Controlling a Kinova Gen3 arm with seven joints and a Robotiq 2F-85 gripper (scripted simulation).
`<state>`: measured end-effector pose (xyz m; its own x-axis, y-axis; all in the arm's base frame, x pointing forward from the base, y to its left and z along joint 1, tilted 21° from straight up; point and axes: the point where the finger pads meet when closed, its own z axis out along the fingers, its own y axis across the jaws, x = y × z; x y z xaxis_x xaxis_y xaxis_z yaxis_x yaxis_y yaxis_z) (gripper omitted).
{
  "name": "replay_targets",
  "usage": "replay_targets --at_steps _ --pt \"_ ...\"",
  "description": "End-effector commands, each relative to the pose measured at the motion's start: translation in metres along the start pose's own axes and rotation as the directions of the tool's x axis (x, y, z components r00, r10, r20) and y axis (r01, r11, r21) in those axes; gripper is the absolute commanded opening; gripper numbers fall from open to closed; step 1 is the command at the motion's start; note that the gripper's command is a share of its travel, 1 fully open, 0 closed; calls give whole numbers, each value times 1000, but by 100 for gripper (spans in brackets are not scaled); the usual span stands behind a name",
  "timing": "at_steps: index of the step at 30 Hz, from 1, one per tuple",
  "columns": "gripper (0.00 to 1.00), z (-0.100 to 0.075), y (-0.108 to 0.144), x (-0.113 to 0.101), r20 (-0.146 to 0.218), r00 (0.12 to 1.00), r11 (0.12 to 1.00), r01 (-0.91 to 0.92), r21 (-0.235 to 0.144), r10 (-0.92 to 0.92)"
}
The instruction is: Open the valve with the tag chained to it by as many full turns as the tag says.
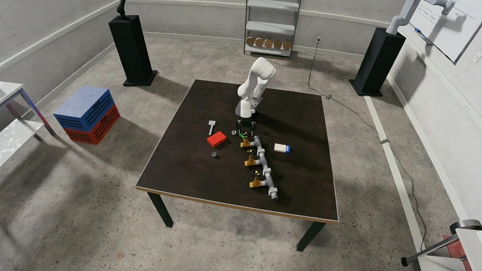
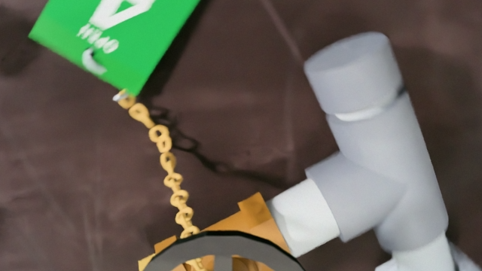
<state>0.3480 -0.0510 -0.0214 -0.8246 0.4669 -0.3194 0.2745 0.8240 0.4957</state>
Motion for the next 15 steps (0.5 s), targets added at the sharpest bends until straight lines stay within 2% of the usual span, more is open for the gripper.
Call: replay_targets --at_steps 1,9,11,15 --pt "100 0 -1 -1 -10 987 987 -160 3 160" --pt "100 0 -1 -1 -9 889 889 -459 6 459" --pt "100 0 -1 -1 -9 889 889 -459 6 459" --pt "100 0 -1 -1 -8 812 812 -584 7 584"
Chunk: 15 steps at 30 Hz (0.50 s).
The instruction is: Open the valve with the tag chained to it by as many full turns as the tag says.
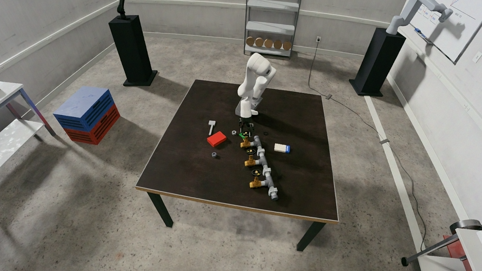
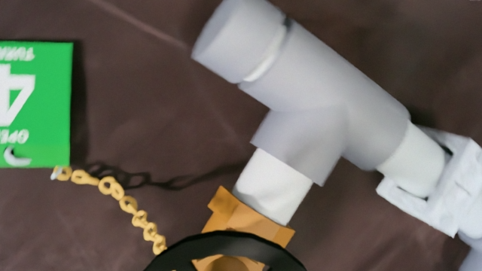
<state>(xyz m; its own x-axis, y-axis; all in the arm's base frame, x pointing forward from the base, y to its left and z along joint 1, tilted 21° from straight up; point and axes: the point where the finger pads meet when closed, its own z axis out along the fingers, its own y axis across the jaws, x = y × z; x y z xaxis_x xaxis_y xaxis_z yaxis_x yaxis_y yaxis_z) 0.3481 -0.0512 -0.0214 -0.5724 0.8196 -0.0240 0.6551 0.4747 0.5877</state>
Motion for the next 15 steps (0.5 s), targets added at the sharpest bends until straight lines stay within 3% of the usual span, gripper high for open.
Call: replay_targets --at_steps 1,15 --pt "100 0 0 -1 -8 992 992 -127 5 127" --pt "100 0 0 -1 -5 883 883 -469 8 469"
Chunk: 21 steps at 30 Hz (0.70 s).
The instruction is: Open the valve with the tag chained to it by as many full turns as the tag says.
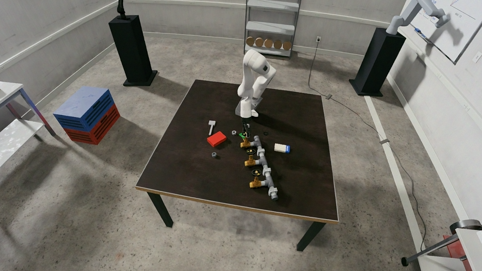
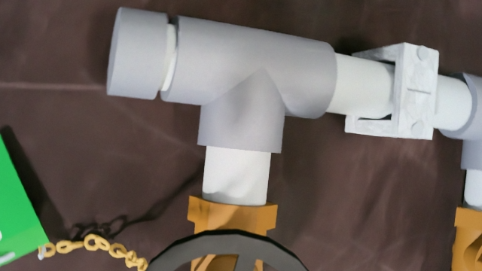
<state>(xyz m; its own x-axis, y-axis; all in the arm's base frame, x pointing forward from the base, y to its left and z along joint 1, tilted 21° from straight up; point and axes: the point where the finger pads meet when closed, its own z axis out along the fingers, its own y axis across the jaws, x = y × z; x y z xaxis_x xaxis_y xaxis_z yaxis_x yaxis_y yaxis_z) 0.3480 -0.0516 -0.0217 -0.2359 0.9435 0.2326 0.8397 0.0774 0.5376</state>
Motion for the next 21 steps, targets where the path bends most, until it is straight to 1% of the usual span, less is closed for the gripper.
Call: replay_targets --at_steps 1,11,21 --pt "100 0 1 -1 -3 998 998 -68 4 68" --pt "100 0 1 -1 -3 968 968 -249 4 249" --pt "100 0 1 -1 -2 948 948 -319 4 319"
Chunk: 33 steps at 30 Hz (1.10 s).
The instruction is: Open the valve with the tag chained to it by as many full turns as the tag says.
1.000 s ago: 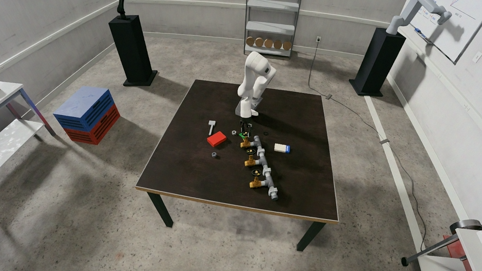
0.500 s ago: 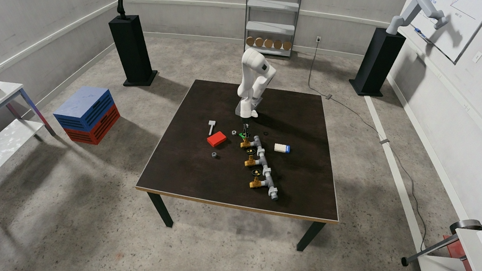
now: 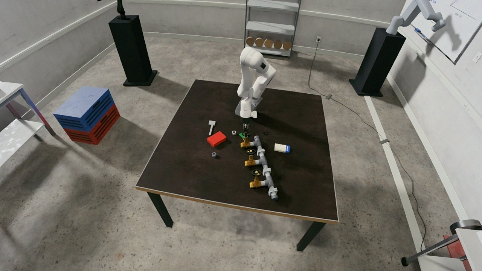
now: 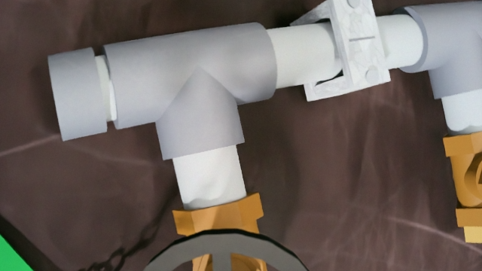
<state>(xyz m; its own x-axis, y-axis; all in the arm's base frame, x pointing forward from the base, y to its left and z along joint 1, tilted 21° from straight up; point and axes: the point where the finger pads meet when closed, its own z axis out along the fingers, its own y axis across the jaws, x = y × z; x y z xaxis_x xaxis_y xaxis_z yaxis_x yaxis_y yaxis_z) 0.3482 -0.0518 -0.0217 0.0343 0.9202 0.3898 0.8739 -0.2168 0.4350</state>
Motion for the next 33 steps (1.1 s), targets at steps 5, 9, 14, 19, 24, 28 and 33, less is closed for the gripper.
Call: replay_targets --at_steps 5,9,14,19,24,28,33 --pt "100 0 0 0 0 1000 1000 -29 -1 29" --pt "100 0 0 0 0 999 999 -33 -1 33" --pt "100 0 0 0 0 999 999 -33 -1 33" --pt "68 0 0 0 0 999 999 -33 -1 33" --pt "68 0 0 0 0 999 999 -33 -1 33" --pt "68 0 0 0 0 999 999 -33 -1 33" --pt "68 0 0 0 0 999 999 -33 -1 33"
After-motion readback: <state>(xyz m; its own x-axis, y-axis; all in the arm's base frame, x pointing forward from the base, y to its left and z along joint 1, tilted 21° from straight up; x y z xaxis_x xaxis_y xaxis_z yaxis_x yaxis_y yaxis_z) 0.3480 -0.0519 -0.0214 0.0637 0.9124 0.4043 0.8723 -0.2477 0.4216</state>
